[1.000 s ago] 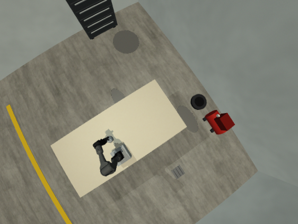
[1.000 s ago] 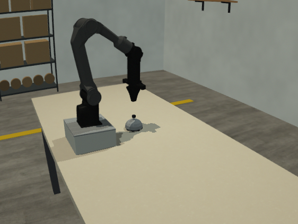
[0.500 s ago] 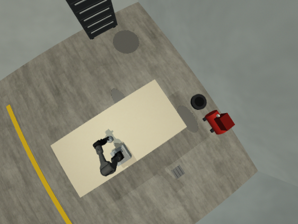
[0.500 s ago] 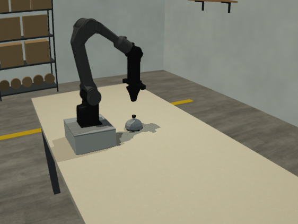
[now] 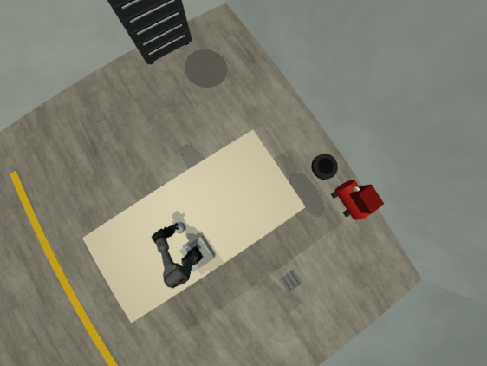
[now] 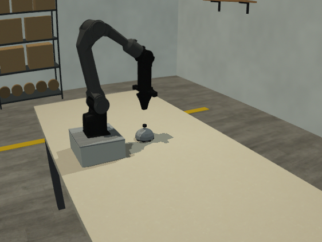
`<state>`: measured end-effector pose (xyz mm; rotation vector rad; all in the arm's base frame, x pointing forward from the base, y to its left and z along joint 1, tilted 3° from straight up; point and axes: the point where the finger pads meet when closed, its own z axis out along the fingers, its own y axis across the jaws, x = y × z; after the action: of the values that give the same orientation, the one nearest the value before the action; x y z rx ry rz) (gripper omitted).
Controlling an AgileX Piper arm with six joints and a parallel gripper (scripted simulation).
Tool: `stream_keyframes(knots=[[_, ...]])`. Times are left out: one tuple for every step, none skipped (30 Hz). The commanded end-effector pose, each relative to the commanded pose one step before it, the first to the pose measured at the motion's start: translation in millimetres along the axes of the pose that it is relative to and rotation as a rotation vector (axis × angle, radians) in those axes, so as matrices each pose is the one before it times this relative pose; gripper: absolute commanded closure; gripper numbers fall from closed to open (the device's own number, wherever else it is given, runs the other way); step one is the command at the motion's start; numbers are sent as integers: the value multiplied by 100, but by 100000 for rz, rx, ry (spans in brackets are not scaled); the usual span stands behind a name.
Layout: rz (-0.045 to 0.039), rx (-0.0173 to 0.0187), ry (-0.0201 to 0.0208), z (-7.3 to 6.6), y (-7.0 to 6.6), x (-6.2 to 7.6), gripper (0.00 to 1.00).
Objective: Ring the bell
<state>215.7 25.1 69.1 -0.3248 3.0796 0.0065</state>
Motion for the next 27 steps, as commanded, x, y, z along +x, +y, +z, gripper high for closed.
stream_keyframes(knots=[[42, 79, 108, -2, -24, 27, 100], [0, 0, 0, 0, 0, 0, 100], [0, 0, 0, 0, 0, 0, 100], [0, 0, 0, 0, 0, 0, 100], [0, 0, 0, 0, 0, 0, 100], [0, 0, 0, 0, 0, 0, 100], [0, 0, 1, 1, 0, 0, 100], [1, 0, 4, 4, 0, 1, 100], [4, 1, 10, 10, 0, 2, 100], [7, 1, 19, 19, 0, 4, 100], [10, 2, 30, 30, 0, 6, 100], [12, 4, 27, 38, 0, 5, 100], [14, 9, 4, 40, 0, 0, 100], [17, 10, 11, 45, 0, 2, 100], [0, 0, 0, 0, 0, 0, 100], [0, 0, 0, 0, 0, 0, 100], [11, 18, -96, 20, -1, -21, 100], [38, -2, 182, 105, 3, 40, 100], [35, 7, 93, 89, 2, 17, 100], [32, 19, -36, 71, 0, -1, 100], [37, 20, -21, 85, 1, 0, 100], [-5, -5, 55, 112, 1, 4, 100], [-18, -6, -1, 110, 0, 0, 100], [-3, -1, 0, 120, -1, 0, 100], [-1, -1, 0, 130, -1, 1, 100], [-1, -1, 0, 139, -1, 0, 100], [-1, -1, 0, 148, -1, 0, 100]])
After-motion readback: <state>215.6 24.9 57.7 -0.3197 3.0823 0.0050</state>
